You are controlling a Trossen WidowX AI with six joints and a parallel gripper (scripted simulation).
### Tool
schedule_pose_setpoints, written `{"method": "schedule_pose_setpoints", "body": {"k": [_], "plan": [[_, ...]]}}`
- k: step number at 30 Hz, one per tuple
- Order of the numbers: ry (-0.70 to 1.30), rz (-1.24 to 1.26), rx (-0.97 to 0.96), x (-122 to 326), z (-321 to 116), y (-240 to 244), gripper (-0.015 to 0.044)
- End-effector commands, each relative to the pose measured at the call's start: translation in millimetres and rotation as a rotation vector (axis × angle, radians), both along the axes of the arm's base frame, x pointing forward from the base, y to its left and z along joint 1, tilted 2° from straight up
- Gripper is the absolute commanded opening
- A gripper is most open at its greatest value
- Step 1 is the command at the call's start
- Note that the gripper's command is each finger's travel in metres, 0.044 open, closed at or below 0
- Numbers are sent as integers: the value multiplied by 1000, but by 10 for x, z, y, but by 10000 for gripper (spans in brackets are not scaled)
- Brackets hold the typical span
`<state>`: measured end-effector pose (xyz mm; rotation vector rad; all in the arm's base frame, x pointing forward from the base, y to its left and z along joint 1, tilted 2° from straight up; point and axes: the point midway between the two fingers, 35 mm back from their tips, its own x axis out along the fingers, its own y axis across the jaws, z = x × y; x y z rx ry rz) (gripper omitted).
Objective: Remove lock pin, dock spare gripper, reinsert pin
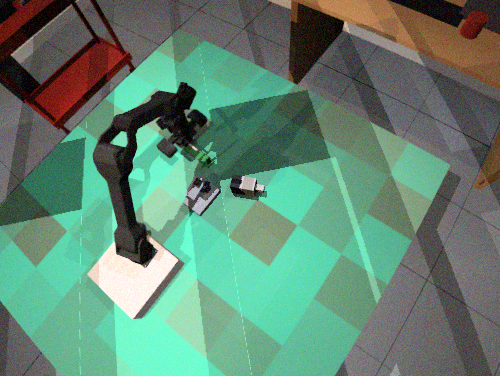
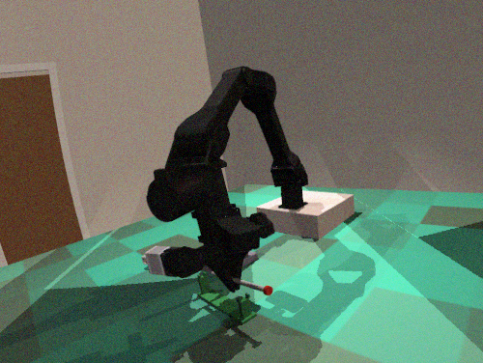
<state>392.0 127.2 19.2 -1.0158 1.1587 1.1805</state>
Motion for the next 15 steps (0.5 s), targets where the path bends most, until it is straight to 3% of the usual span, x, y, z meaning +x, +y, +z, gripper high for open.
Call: {"method": "schedule_pose_setpoints", "body": {"k": [1, 15], "plan": [[2, 0, 0, -4, -7, -1, 0], [1, -4, -3, -7, 60, -299, 0]]}}
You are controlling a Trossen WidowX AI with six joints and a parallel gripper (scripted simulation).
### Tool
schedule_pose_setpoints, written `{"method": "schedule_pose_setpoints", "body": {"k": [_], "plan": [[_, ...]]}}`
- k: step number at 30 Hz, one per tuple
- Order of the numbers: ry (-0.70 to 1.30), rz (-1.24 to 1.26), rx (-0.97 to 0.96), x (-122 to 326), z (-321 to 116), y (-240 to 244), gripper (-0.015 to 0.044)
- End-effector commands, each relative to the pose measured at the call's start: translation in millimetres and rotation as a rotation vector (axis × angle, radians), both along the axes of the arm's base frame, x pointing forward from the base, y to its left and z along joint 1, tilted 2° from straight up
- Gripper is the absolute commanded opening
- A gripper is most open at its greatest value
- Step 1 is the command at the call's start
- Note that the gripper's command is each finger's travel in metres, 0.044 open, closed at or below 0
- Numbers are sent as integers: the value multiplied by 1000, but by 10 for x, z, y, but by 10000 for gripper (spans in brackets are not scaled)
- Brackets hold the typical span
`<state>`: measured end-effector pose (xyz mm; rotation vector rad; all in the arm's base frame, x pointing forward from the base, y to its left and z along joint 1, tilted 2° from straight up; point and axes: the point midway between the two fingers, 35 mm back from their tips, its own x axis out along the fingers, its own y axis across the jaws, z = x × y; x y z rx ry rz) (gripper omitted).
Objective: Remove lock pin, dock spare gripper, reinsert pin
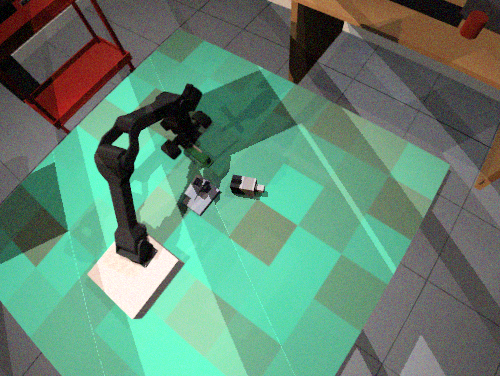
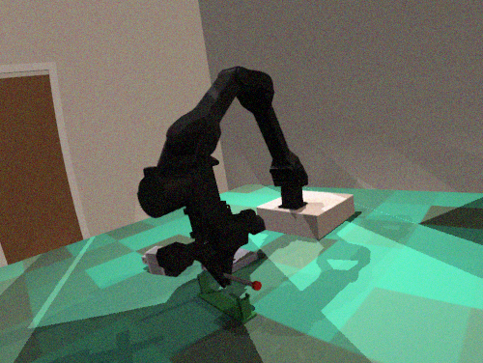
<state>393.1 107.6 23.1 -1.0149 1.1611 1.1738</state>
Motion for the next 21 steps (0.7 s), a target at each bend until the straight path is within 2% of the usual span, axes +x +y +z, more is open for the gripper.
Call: {"method": "schedule_pose_setpoints", "body": {"k": [1, 10, 21], "plan": [[3, 2, -1, -20, 28, -134, 0], [4, -1, -3, -44, 85, -389, 0], [-1, -2, -3, -45, -41, -391, 0]]}}
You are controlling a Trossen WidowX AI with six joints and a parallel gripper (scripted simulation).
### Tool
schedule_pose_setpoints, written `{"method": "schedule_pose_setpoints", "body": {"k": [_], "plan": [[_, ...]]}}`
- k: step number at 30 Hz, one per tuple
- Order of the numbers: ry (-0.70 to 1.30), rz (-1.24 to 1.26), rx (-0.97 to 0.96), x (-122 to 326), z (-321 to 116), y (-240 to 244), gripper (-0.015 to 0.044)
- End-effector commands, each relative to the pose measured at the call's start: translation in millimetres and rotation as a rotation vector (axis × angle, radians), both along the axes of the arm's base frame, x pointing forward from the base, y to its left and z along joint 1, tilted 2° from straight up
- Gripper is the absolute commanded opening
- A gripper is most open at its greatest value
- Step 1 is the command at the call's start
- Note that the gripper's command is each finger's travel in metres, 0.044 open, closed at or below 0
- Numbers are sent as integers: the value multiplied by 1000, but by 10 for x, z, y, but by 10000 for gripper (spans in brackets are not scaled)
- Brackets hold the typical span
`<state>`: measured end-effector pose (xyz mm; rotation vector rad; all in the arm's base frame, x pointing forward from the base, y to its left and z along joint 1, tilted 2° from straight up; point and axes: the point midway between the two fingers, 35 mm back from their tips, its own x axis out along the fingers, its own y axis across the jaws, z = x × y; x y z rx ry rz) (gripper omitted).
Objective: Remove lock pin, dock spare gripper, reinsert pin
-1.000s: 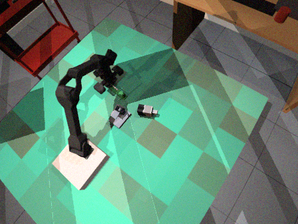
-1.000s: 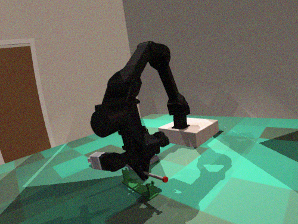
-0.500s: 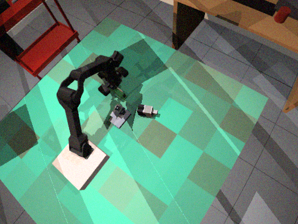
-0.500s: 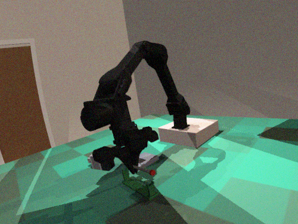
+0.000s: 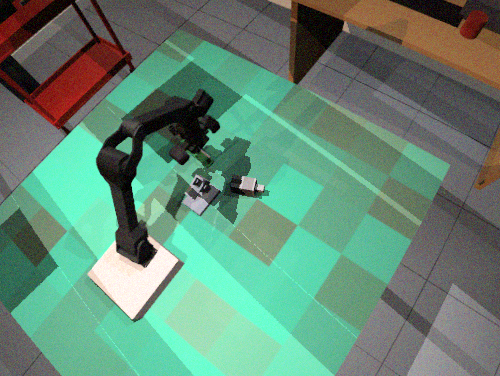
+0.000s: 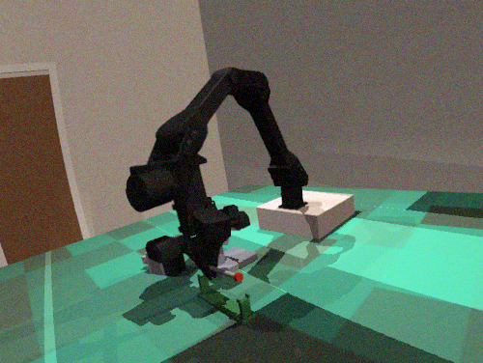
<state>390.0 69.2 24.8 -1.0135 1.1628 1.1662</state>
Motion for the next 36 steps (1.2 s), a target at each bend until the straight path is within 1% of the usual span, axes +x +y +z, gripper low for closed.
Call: {"method": "schedule_pose_setpoints", "body": {"k": [1, 18, 36], "plan": [[1, 5, -1, -13, -73, -6, 0], [-6, 3, 1, -11, -309, 2, 0], [-9, 6, 1, -23, -364, 1, 0]]}}
